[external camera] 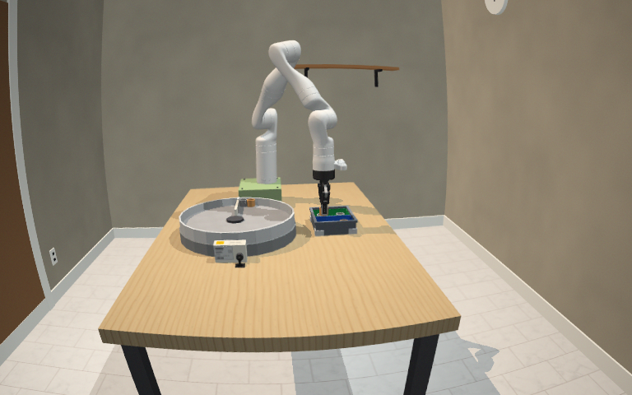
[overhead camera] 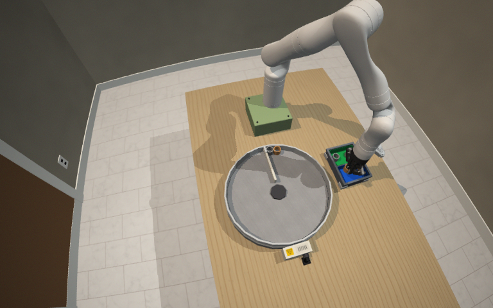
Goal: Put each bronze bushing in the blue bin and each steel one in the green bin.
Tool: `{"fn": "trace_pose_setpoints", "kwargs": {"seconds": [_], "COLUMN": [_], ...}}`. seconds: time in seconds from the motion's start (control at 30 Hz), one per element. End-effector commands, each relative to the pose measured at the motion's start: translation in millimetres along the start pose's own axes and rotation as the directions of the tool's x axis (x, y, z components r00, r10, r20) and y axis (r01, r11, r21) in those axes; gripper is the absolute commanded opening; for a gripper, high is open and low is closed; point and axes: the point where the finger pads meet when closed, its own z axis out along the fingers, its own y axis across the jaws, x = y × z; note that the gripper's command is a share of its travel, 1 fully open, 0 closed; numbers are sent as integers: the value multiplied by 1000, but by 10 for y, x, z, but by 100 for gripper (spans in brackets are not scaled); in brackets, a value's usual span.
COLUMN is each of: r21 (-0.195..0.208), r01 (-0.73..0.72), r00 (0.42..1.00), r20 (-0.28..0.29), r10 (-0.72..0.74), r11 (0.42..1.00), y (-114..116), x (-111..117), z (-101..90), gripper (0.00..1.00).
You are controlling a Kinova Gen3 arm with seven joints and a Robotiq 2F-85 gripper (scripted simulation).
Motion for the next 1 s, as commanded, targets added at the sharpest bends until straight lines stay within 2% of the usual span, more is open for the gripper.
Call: {"fn": "trace_pose_setpoints", "kwargs": {"seconds": [0.0, 0.97], "r21": [4, 4], "r01": [2, 2], "r00": [1000, 1000], "r20": [1, 1], "r10": [-2, -2], "r11": [1000, 1000], "y": [-14, -19], "x": [8, 16], "z": [24, 144], "gripper": [0, 0]}}
